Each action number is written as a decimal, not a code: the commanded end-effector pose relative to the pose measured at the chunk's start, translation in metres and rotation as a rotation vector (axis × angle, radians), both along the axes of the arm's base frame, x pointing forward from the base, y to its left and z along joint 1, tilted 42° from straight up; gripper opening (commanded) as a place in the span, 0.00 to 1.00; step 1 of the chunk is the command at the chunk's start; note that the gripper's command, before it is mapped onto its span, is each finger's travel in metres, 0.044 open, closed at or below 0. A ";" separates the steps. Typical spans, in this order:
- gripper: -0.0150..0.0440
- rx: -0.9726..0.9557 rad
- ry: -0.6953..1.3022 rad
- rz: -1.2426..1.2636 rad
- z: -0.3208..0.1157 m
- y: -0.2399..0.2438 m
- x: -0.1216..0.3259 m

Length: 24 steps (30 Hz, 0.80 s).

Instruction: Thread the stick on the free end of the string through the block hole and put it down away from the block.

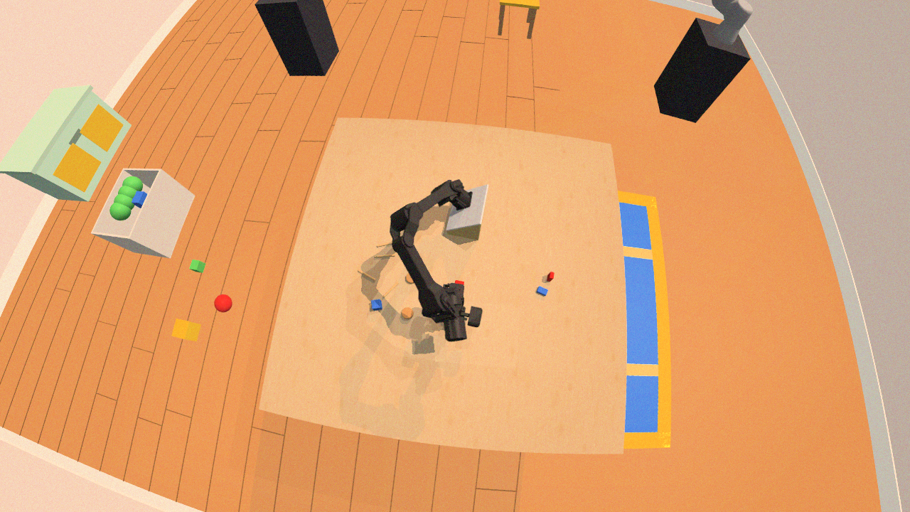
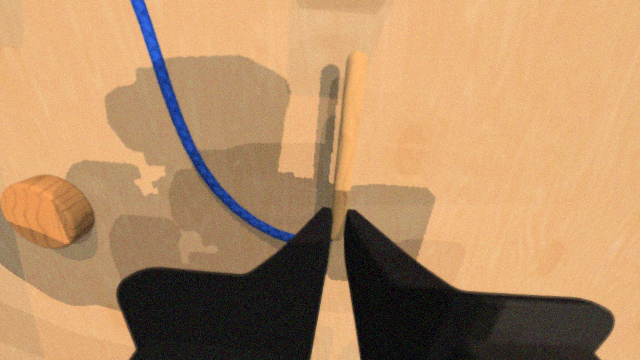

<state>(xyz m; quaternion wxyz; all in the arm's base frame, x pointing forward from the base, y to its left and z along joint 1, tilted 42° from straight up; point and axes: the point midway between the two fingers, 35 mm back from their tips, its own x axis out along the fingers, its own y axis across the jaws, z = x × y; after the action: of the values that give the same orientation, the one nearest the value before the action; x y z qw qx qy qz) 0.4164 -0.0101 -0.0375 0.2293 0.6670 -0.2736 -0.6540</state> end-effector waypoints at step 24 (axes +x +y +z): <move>0.25 0.001 0.003 -0.001 -0.004 0.000 -0.031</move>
<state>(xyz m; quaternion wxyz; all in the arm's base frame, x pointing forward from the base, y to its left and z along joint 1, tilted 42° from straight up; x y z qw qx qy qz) 0.3883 -0.0100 -0.0397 0.2302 0.6670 -0.2730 -0.6539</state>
